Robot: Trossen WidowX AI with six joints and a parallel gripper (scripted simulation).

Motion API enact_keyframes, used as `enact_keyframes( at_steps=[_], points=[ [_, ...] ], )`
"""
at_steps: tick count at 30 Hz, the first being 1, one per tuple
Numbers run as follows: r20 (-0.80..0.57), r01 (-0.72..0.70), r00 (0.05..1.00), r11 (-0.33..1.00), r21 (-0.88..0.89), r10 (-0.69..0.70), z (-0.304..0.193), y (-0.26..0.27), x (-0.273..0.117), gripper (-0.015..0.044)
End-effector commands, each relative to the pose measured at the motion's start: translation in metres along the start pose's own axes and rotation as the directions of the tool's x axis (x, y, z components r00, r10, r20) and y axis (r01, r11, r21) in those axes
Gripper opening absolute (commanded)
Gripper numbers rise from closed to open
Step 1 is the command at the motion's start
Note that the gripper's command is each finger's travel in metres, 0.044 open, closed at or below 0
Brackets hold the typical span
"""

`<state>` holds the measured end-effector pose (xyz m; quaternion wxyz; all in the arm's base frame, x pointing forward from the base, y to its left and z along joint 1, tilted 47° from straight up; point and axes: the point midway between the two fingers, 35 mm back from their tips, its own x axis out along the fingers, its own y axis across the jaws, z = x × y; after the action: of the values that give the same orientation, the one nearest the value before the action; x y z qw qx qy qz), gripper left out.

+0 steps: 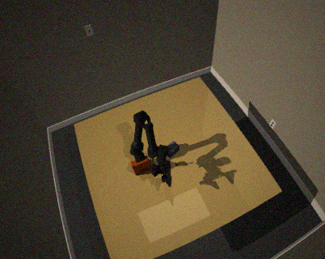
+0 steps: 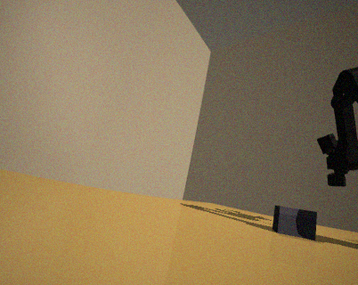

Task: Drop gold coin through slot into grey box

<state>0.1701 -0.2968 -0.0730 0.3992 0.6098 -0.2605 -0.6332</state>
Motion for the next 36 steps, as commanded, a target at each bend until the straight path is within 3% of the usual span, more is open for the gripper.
enact_keyframes(
  at_steps=[1,5,9,13,18,22,30,36],
  points=[
    [-0.007,0.009,1.0,1.0,-0.021,-0.009,-0.002,-0.001,0.001,0.0374],
    [-0.123,0.141,0.969,0.889,-0.436,-0.214,-0.043,-0.031,0.011,0.0269],
    [-0.21,0.113,0.857,0.569,-0.815,-0.47,-0.083,-0.065,0.004,0.0164],
    [-0.234,-0.111,0.672,0.217,-0.97,-0.702,-0.112,-0.092,-0.022,0.0161],
    [-0.194,-0.521,0.367,-0.029,-0.853,-0.91,-0.136,-0.108,-0.075,0.0161],
    [-0.141,-0.76,0.139,-0.015,-0.65,-0.98,-0.147,-0.105,-0.121,0.0161],
    [-0.068,-0.928,-0.165,0.178,-0.327,-0.984,-0.158,-0.083,-0.189,0.0161],
    [-0.06,-0.935,-0.206,0.214,-0.283,-0.977,-0.156,-0.078,-0.2,0.0161]
  ],
)
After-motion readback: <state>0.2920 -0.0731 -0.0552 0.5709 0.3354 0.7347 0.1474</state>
